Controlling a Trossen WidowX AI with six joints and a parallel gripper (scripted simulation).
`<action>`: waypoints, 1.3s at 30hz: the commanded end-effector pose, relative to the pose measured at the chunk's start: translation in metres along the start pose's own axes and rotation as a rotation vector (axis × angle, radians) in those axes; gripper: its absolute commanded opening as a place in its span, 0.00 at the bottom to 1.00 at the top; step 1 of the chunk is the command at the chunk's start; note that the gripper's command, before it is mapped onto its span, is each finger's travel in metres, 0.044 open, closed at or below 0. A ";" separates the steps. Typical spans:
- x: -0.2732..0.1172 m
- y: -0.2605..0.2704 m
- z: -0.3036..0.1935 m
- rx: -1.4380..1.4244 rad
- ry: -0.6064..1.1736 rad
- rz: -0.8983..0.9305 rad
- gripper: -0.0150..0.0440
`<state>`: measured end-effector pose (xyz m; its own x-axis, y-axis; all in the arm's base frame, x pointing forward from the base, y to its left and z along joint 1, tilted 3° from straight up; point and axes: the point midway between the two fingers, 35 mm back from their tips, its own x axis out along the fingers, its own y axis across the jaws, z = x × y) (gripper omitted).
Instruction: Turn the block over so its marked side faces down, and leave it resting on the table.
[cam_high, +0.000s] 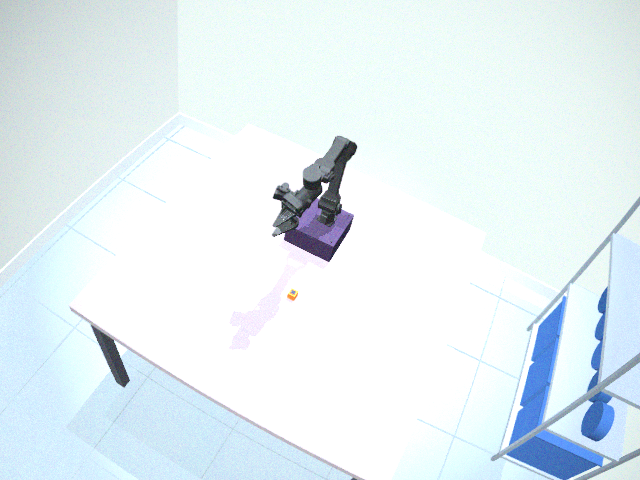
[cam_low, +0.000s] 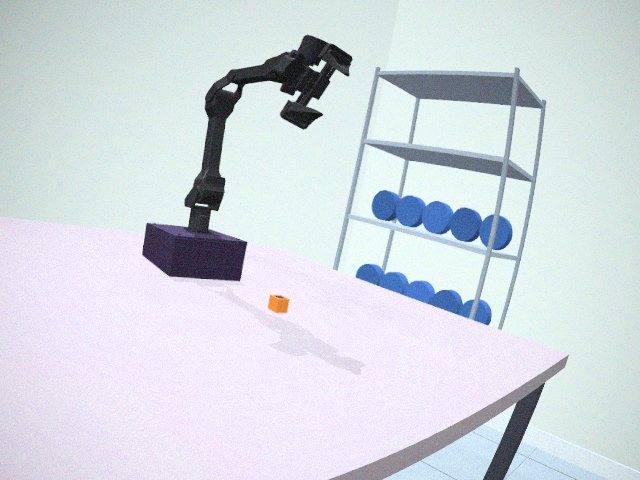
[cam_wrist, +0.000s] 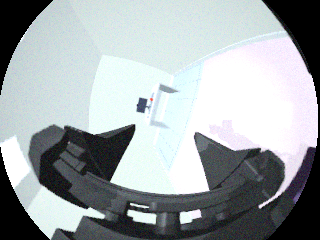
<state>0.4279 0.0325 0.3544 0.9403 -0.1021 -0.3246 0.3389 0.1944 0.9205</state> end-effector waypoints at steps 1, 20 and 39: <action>0.024 -0.050 -0.027 -0.252 0.093 -0.161 1.00; 0.013 -0.321 -0.111 -1.344 1.133 -0.735 1.00; 0.037 -0.367 -0.123 -1.350 1.145 -0.737 1.00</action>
<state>0.3433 0.0769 -0.0174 -0.0018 -0.0236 -0.9997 -0.1069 0.9940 -0.0233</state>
